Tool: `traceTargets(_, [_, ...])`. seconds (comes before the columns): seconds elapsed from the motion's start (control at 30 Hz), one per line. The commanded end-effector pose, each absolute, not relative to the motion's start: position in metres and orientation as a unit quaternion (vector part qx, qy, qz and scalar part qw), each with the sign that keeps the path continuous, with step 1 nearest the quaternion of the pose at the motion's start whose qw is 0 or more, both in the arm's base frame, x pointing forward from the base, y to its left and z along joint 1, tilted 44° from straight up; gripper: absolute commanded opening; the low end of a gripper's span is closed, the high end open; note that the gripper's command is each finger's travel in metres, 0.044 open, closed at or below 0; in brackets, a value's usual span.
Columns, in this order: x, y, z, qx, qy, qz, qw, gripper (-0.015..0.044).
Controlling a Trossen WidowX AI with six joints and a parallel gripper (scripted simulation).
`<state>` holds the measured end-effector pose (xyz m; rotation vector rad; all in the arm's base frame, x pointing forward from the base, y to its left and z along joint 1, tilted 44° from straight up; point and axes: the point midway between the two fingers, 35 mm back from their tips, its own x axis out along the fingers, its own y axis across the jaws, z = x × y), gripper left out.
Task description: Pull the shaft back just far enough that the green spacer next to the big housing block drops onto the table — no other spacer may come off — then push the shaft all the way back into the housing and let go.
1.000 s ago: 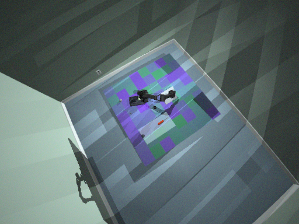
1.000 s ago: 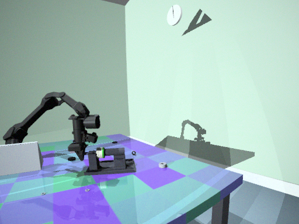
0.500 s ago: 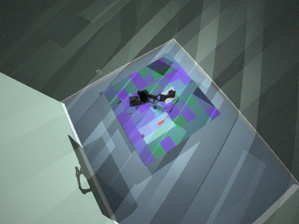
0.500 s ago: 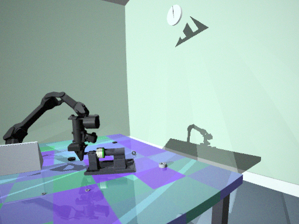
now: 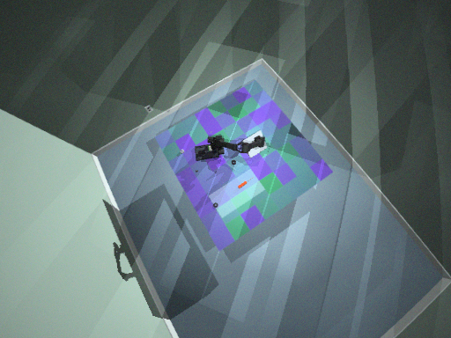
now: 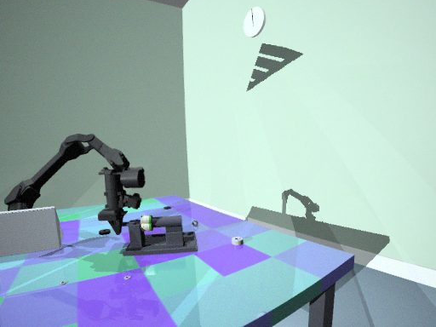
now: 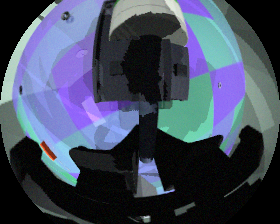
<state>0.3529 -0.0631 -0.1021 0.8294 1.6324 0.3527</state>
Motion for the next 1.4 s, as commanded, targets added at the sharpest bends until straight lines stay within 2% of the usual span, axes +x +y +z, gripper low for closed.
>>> traceTargets(0.0, [0.3520, -0.0627, -0.1018, 0.357, 0.703, 0.153, 0.596, 0.0000])
traceTargets(1.37, [0.3471, -0.0617, -0.1007, 0.357, 0.703, 0.153, 0.596, 0.0000])
